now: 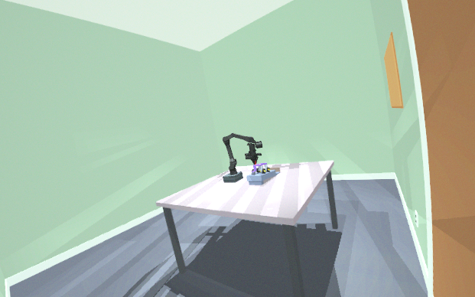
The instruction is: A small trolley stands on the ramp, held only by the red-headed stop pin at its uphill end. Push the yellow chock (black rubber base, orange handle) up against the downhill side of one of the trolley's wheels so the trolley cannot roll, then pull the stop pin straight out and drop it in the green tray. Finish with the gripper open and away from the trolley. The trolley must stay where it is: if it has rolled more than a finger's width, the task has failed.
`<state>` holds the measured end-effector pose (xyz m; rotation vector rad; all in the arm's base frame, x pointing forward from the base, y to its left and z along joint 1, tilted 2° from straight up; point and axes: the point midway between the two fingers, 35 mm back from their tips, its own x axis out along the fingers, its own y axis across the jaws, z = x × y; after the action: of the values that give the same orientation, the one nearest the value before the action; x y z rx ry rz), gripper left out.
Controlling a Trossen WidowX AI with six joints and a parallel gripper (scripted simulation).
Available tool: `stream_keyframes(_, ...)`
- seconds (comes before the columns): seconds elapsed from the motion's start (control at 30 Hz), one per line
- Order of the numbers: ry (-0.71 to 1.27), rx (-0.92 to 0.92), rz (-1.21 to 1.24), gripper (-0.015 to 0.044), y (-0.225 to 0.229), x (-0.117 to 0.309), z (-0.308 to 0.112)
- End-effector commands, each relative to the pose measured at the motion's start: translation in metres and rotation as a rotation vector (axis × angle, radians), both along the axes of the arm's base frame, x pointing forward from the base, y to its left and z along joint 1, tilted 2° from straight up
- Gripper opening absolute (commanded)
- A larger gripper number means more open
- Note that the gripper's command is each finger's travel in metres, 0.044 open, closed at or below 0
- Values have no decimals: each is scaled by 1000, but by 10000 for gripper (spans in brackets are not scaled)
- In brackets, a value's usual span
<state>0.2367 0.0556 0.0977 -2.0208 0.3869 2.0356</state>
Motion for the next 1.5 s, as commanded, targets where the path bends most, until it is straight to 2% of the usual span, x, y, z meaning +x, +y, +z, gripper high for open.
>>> stream_keyframes(0.0, -3, 10, 24, 0, 1, 0, 0)
stream_keyframes(0.4, 1, 10, 24, 0, 5, -22, -20)
stream_keyframes(0.57, -2, 24, 24, 0, 5, -22, -21)
stream_keyframes(0.9, -53, 169, 22, 0, 12, -19, -48)
stream_keyframes(1.47, -55, 176, 22, 0, 32, -14, -85)
